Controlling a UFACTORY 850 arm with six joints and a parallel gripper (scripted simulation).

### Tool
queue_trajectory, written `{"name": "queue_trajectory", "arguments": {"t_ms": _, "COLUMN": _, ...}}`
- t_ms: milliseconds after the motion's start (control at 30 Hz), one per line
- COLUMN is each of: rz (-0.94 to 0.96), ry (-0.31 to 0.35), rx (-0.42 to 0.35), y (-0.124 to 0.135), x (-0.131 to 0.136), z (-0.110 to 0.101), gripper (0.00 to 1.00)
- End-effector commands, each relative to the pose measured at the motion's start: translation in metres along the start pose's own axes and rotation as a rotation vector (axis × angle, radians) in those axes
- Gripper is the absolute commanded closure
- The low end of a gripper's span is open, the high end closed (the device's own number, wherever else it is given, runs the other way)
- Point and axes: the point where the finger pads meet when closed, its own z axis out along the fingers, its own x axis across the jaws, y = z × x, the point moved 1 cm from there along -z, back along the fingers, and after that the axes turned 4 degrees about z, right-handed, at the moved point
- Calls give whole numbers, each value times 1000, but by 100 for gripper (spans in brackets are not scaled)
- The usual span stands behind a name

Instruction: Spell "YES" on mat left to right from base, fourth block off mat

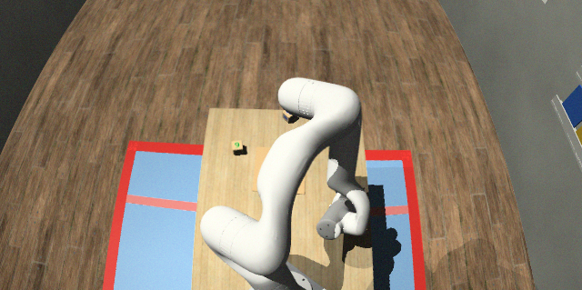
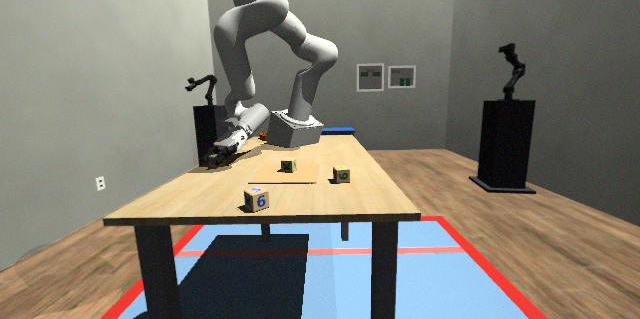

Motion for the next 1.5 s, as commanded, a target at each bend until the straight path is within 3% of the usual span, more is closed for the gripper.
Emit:
{"name": "queue_trajectory", "arguments": {"t_ms": 0, "rz": 0, "ry": 0, "rx": 1, "y": -4, "x": 0, "z": -2, "gripper": 38}}
{"name": "queue_trajectory", "arguments": {"t_ms": 433, "rz": 0, "ry": 0, "rx": 1, "y": -39, "x": -3, "z": -24, "gripper": 38}}
{"name": "queue_trajectory", "arguments": {"t_ms": 833, "rz": 1, "ry": 1, "rx": -13, "y": -42, "x": -3, "z": -26, "gripper": 38}}
{"name": "queue_trajectory", "arguments": {"t_ms": 1000, "rz": 2, "ry": 6, "rx": -96, "y": -45, "x": -3, "z": -26, "gripper": 38}}
{"name": "queue_trajectory", "arguments": {"t_ms": 1067, "rz": 2, "ry": 6, "rx": -96, "y": -45, "x": -3, "z": -26, "gripper": 38}}
{"name": "queue_trajectory", "arguments": {"t_ms": 1233, "rz": 1, "ry": 16, "rx": -257, "y": -50, "x": -4, "z": -29, "gripper": 38}}
{"name": "queue_trajectory", "arguments": {"t_ms": 1467, "rz": 2, "ry": 26, "rx": -421, "y": -55, "x": -5, "z": -32, "gripper": 38}}
